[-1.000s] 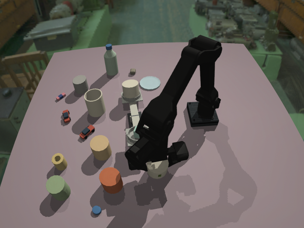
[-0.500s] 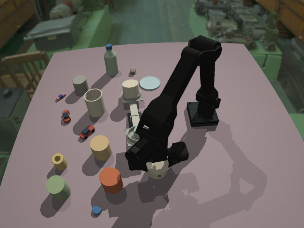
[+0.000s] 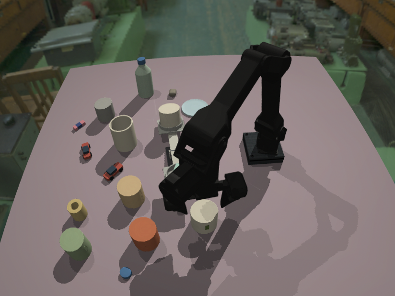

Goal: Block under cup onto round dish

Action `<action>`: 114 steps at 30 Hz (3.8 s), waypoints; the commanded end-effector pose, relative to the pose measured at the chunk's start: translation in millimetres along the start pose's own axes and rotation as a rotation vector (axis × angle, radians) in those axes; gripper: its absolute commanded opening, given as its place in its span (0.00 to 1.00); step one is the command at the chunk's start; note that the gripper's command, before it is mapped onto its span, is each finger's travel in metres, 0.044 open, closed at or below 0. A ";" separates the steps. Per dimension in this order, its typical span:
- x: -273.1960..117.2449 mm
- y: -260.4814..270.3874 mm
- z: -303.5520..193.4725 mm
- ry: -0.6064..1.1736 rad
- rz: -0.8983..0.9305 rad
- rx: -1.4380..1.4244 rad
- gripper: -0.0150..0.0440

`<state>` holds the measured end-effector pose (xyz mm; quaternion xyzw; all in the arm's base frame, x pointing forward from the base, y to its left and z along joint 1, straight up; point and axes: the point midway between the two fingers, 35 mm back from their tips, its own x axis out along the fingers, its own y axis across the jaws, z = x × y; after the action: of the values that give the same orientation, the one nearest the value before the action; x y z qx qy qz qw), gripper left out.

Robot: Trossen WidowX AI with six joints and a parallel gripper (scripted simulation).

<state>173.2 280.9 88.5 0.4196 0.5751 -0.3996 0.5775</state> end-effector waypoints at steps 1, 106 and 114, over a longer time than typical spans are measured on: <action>-5.2 3.5 0.7 0.001 0.018 0.014 0.87; -38.4 37.9 124.4 -0.001 -0.017 -2.724 0.69; -25.4 38.3 124.5 -0.001 -0.017 -2.724 0.69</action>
<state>250.5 175.2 120.8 -0.4824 0.5110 0.4731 0.5314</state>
